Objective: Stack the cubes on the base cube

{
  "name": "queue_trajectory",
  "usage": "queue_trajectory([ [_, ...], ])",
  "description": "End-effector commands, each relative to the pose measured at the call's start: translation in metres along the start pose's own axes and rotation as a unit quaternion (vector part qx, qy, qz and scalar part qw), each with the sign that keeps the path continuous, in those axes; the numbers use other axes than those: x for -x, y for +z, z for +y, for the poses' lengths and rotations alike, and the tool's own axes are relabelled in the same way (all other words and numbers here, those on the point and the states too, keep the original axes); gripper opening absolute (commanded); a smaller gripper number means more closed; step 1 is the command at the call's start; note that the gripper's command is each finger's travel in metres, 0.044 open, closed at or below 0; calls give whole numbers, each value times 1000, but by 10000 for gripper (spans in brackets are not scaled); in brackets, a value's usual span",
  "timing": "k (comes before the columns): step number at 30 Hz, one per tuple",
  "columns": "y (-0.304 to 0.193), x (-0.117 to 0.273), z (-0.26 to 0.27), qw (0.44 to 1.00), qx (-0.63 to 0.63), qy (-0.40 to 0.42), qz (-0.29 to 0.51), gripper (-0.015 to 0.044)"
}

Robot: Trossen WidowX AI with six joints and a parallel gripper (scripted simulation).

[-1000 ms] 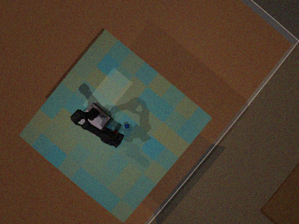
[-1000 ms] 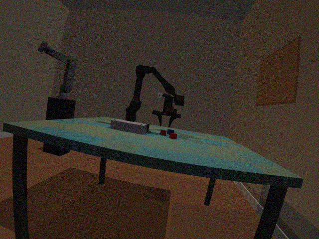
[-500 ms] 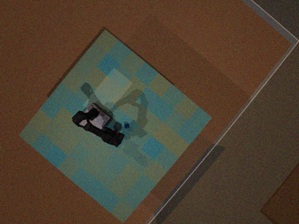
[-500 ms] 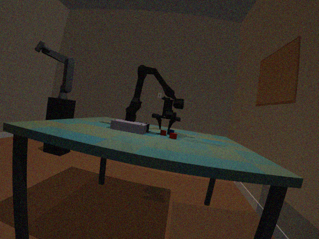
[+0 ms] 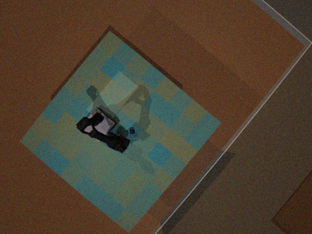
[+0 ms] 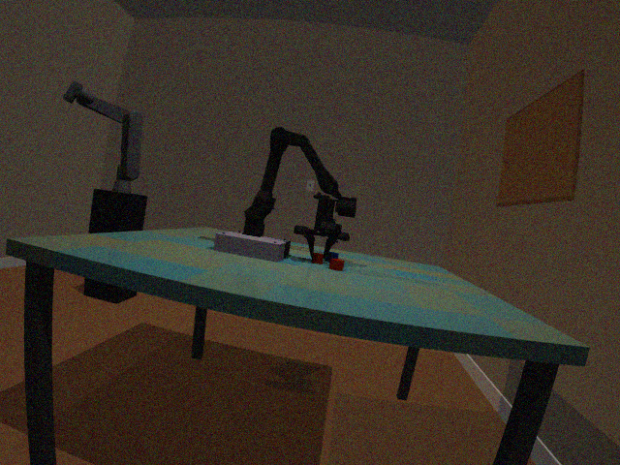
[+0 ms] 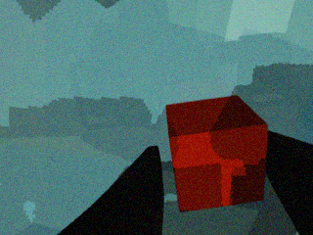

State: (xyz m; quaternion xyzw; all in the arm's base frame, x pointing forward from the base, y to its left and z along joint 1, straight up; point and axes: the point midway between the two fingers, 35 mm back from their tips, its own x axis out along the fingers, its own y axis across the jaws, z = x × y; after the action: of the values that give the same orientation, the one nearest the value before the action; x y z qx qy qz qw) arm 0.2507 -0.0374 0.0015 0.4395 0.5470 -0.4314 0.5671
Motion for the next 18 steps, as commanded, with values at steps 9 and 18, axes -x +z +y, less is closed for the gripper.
queue_trajectory([
  [9, 0, 11, 2, 1000, 1, -1, 3, 105],
  [18, 1, 38, 5, 1000, 1, -1, 3, 105],
])
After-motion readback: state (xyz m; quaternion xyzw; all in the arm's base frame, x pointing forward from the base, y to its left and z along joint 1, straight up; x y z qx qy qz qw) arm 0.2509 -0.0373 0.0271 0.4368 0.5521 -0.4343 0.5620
